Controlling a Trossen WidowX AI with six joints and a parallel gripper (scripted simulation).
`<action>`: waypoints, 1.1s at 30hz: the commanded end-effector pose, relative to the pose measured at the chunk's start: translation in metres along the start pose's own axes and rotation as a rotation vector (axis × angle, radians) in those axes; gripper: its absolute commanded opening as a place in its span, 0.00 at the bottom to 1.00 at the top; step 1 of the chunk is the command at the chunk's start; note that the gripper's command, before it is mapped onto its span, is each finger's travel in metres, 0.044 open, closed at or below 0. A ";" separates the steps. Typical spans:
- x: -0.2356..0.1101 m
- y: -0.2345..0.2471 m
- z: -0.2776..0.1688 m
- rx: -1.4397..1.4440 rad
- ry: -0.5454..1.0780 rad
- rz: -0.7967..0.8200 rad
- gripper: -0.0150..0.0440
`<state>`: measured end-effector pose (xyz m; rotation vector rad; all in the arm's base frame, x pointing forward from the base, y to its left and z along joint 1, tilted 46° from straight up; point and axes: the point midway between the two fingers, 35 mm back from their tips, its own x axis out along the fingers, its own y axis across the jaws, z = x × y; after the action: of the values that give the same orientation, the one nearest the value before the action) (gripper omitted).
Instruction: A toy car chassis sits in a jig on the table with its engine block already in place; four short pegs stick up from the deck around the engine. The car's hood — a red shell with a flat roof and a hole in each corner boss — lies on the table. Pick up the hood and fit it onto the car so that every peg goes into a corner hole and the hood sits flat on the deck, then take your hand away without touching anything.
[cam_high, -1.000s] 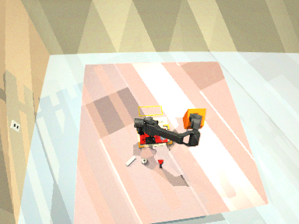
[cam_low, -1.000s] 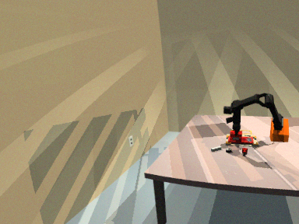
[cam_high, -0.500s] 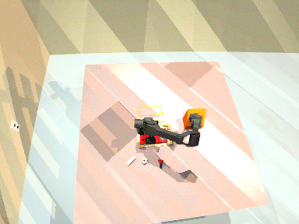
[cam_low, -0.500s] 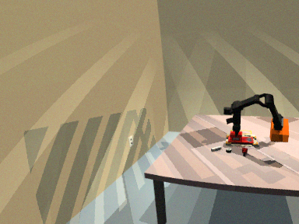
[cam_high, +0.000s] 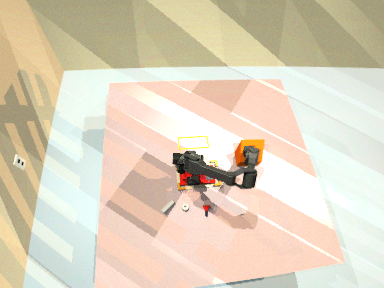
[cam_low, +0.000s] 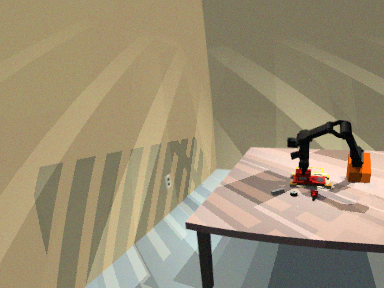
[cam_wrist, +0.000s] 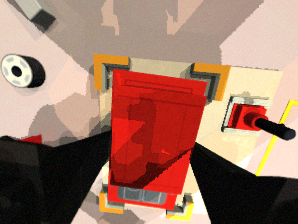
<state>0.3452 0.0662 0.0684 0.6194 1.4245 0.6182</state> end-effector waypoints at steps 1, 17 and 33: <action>0.001 0.000 0.000 0.006 -0.001 0.005 0.25; 0.007 0.000 0.000 0.005 -0.001 0.005 0.25; 0.013 0.000 0.000 0.005 -0.001 0.005 0.25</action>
<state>0.3469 0.0744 0.0609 0.6190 1.4219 0.6178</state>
